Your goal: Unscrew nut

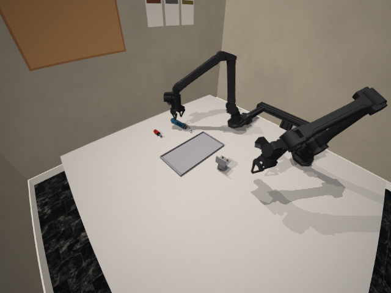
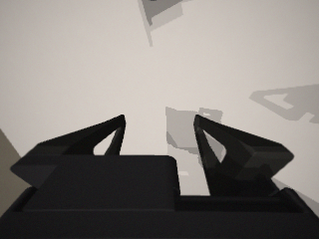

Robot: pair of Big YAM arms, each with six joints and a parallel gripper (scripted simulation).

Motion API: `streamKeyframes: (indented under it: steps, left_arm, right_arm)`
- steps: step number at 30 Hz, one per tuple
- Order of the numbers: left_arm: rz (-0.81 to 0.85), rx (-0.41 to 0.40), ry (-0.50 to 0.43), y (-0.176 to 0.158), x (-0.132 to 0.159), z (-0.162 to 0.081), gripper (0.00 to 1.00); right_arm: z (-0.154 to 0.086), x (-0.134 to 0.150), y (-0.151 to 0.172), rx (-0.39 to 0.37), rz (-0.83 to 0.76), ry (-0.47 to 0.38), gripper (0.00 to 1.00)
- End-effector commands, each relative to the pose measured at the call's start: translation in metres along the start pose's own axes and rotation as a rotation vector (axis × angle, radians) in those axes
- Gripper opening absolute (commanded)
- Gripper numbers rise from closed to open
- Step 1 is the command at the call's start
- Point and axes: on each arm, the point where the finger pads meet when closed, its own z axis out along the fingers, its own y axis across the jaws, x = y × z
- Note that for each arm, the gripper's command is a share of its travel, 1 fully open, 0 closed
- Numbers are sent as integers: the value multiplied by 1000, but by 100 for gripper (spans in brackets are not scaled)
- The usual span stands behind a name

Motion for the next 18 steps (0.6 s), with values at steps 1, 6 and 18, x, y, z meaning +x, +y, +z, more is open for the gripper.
streamKeyframes:
  steps: [1, 6, 18]
  left_arm:
    - [51, -38, 19, 29, 13, -33, 86]
    - [132, 31, 66, 20, 28, -42, 86]
    - [246, 123, 119, 9, 48, -64, 86]
  right_arm:
    - [-12, -10, 9, -19, 3, -23, 65]
    - [-12, -10, 9, -19, 3, -23, 65]
    - [-12, -10, 9, -19, 3, -23, 65]
